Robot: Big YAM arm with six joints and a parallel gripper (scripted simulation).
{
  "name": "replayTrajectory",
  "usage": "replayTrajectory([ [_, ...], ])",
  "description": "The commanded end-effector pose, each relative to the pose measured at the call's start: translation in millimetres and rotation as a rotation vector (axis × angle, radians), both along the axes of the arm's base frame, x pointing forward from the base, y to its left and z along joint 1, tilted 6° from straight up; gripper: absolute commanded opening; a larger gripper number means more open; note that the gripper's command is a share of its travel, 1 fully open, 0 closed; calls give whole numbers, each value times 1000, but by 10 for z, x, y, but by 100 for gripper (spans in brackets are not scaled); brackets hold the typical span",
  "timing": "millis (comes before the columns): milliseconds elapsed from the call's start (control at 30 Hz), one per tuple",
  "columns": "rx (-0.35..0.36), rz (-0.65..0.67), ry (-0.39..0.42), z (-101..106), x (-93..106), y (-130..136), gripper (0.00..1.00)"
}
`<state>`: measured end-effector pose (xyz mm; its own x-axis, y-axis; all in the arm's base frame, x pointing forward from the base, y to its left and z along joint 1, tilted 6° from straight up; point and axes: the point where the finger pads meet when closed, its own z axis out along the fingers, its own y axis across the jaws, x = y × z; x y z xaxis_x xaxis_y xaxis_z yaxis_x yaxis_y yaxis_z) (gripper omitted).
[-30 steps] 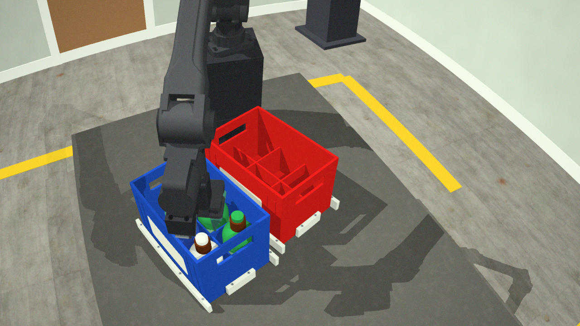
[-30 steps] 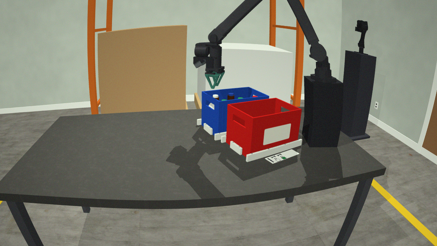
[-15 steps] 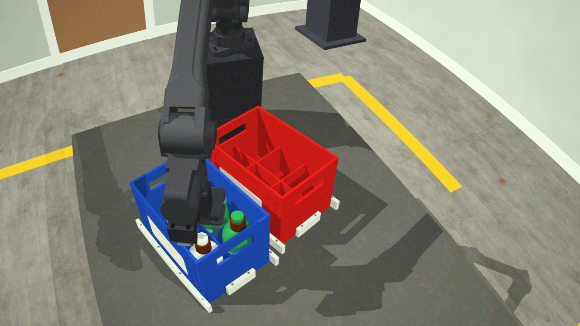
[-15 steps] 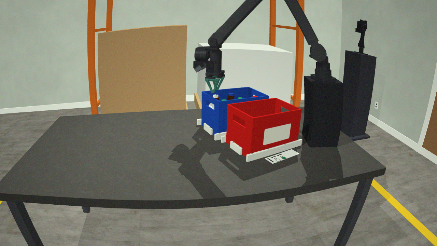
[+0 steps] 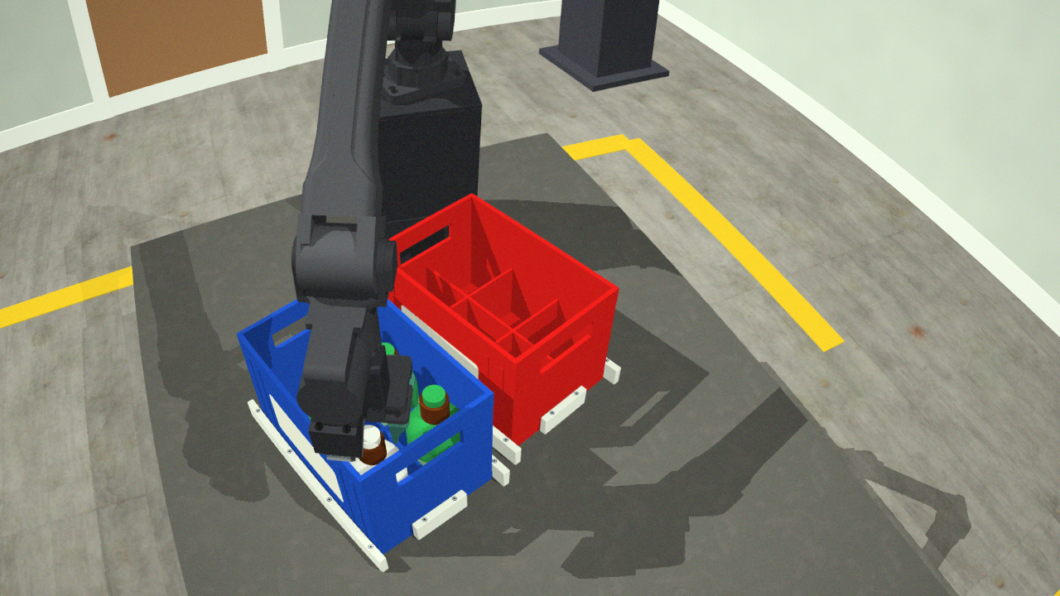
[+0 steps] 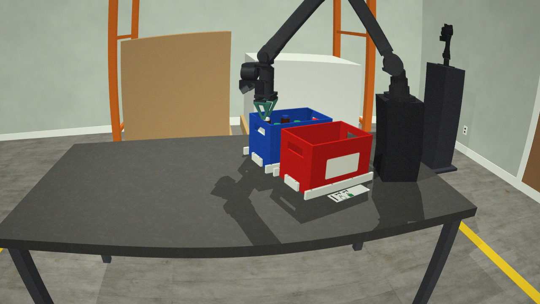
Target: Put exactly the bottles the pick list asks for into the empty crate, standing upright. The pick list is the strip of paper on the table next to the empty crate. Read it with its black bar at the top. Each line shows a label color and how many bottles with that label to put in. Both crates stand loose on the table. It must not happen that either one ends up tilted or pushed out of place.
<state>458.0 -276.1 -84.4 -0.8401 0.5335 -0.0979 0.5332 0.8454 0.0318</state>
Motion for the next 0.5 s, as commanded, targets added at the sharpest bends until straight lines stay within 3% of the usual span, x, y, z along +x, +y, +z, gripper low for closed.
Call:
replayTrajectory([
  [0,-14,-25,-19,13,36,-124,61],
  [33,-14,-25,-19,13,36,-124,61],
  [67,-29,-25,-44,148,91,-159,61],
  [133,-12,-25,-15,-59,42,-123,61],
  [467,-21,-22,-30,-144,140,-162,61],
])
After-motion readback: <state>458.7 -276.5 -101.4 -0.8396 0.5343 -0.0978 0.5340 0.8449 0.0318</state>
